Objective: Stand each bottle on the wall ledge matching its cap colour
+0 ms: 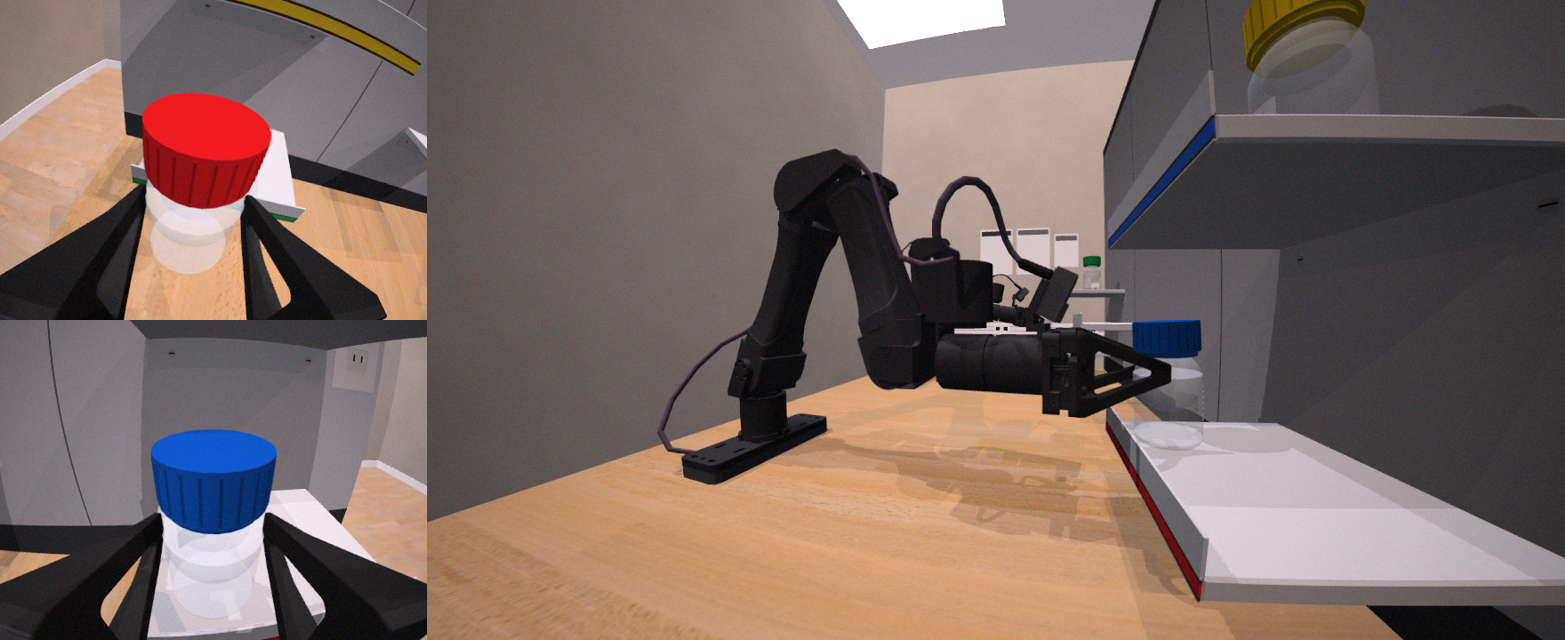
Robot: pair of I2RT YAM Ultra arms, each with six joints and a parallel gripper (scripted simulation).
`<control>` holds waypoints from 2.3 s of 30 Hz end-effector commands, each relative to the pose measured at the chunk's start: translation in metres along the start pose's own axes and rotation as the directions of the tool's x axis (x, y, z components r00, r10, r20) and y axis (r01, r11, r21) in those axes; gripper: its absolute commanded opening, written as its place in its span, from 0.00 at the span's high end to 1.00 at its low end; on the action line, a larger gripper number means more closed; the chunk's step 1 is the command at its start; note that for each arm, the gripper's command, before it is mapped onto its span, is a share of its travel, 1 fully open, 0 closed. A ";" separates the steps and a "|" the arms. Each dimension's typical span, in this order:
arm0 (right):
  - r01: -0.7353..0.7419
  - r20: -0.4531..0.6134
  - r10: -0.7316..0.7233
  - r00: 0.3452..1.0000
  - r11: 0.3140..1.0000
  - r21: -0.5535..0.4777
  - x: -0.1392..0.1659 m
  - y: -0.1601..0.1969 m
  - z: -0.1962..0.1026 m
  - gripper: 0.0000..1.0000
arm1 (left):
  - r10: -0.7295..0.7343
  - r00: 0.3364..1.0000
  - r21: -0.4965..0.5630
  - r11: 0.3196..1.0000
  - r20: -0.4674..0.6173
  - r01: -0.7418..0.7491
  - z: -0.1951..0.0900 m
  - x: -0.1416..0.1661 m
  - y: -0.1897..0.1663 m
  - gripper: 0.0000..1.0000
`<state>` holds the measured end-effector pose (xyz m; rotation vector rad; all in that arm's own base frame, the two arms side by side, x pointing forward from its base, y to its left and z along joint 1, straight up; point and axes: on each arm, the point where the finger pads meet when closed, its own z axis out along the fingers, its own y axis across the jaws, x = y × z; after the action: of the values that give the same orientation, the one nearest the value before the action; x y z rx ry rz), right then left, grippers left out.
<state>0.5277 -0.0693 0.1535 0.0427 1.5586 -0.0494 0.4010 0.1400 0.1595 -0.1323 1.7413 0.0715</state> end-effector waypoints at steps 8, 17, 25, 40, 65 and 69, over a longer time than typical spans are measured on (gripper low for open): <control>0.000 0.018 0.000 1.000 1.000 -0.027 -0.041 0.003 0.000 0.51 | 0.036 0.996 0.006 0.999 0.081 -0.037 -0.009 -0.023 -0.001 0.50; 0.000 0.018 0.000 1.000 1.000 -0.022 -0.076 0.000 0.000 0.51 | 0.040 0.995 0.009 0.999 0.089 -0.041 -0.010 -0.026 -0.002 0.50; 0.001 0.021 0.000 1.000 1.000 -0.021 -0.077 0.000 0.000 0.51 | 0.031 0.996 0.007 0.999 0.078 -0.032 -0.007 -0.025 -0.002 0.50; 0.001 0.026 -0.001 1.000 1.000 0.007 -0.073 -0.007 -0.016 0.51 | 0.031 0.996 0.007 0.999 0.078 -0.032 -0.007 -0.025 -0.002 0.50; -0.009 -0.006 0.009 1.000 1.000 -0.004 -0.062 -0.006 -0.062 0.51 | 0.031 0.996 0.007 0.999 0.078 -0.032 -0.007 -0.025 -0.002 0.50; -0.010 -0.011 0.010 1.000 1.000 -0.004 -0.060 -0.005 -0.072 0.51 | 0.031 0.996 0.007 0.999 0.078 -0.032 -0.007 -0.025 -0.002 0.50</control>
<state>0.4632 -0.0683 0.1871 0.0523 1.6426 -0.0354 0.3996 0.1380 0.1671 -0.1168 1.7185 0.0719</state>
